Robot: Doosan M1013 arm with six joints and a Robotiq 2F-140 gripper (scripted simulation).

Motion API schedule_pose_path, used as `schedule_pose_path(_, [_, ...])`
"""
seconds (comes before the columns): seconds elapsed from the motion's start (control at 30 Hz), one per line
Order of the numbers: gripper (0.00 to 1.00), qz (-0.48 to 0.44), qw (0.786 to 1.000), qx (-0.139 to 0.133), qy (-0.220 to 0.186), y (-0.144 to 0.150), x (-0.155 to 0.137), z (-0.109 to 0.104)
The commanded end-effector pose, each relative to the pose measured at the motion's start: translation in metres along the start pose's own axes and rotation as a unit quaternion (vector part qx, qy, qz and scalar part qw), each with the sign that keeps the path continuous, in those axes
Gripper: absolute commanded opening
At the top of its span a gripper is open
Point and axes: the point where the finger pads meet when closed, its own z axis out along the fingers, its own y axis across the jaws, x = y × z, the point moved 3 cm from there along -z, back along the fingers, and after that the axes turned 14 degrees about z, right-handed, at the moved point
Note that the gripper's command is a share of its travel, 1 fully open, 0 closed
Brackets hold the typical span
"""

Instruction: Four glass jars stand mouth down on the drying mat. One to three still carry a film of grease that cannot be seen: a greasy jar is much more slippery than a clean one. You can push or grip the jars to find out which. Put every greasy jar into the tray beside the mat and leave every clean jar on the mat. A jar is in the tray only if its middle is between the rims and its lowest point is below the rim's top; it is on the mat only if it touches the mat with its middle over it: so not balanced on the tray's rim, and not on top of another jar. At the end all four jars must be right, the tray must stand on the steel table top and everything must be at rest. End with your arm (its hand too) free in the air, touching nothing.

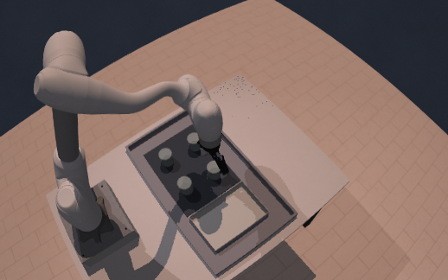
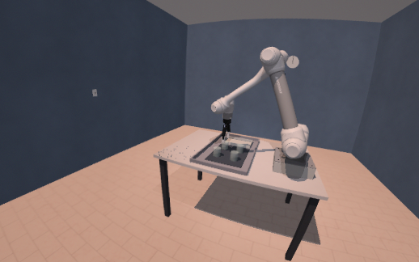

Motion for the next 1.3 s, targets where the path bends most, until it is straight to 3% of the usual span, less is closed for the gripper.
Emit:
schedule_pose_path(0.0, [1.00,0.000,1.000,0.000,0.000,0.000,0.000,0.000])
schedule_pose_path(1.07, [1.00,0.000,1.000,0.000,0.000,0.000,0.000,0.050])
schedule_pose_path(1.1, [0.62,0.000,1.000,0.000,0.000,0.000,0.000,0.050])
schedule_pose_path(1.27, [0.62,0.000,1.000,0.000,0.000,0.000,0.000,0.050])
